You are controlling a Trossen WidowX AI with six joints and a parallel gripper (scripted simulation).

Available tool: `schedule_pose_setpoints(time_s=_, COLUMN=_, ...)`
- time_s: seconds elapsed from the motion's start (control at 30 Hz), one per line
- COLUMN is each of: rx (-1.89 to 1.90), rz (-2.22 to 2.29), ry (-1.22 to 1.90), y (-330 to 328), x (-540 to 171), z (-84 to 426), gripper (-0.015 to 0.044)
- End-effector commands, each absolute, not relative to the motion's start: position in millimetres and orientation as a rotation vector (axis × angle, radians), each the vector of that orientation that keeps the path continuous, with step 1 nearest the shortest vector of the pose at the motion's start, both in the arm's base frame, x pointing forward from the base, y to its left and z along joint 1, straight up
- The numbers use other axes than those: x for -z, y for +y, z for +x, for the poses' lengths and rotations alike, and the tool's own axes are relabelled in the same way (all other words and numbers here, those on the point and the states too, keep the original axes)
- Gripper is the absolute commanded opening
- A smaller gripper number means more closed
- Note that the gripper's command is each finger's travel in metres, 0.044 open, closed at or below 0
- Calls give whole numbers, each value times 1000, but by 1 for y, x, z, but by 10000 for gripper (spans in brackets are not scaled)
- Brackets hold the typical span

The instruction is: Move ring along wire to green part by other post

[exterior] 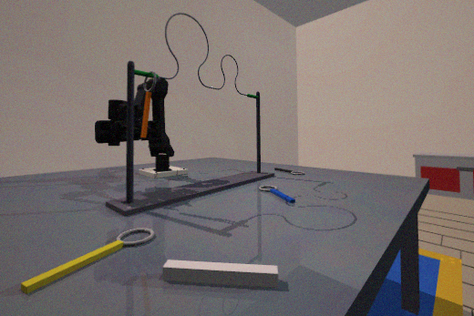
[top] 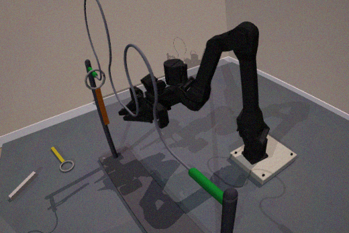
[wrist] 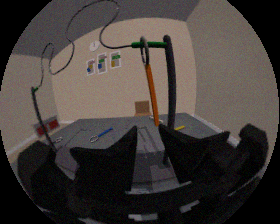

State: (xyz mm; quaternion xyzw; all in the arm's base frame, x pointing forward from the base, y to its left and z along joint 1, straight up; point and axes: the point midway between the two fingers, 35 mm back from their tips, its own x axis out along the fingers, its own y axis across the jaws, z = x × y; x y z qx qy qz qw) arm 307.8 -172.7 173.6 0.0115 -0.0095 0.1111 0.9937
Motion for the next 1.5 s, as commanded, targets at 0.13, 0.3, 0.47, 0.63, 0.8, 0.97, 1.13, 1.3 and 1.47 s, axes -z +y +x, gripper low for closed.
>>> schedule_pose_setpoints(time_s=0.13, rx=-220, rz=12, ry=-20, y=-174, x=-175, z=318, gripper=160)
schedule_pose_setpoints(time_s=0.3, rx=-220, rz=18, ry=-21, y=-173, x=-175, z=325, gripper=160)
schedule_pose_setpoints(time_s=0.47, rx=-220, rz=23, ry=-21, y=-171, x=-175, z=333, gripper=160)
schedule_pose_setpoints(time_s=0.63, rx=-220, rz=10, ry=-21, y=-171, x=-176, z=340, gripper=160)
schedule_pose_setpoints(time_s=0.8, rx=-220, rz=0, ry=-21, y=-171, x=-176, z=348, gripper=160)
schedule_pose_setpoints(time_s=0.97, rx=-220, rz=10, ry=-22, y=-167, x=-177, z=355, gripper=160)
schedule_pose_setpoints(time_s=1.13, rx=-220, rz=17, ry=-25, y=-164, x=-177, z=361, gripper=160)
schedule_pose_setpoints(time_s=1.3, rx=-219, rz=8, ry=-41, y=-164, x=-177, z=369, gripper=160)
schedule_pose_setpoints(time_s=1.47, rx=-219, rz=4, ry=-48, y=-163, x=-177, z=374, gripper=160)
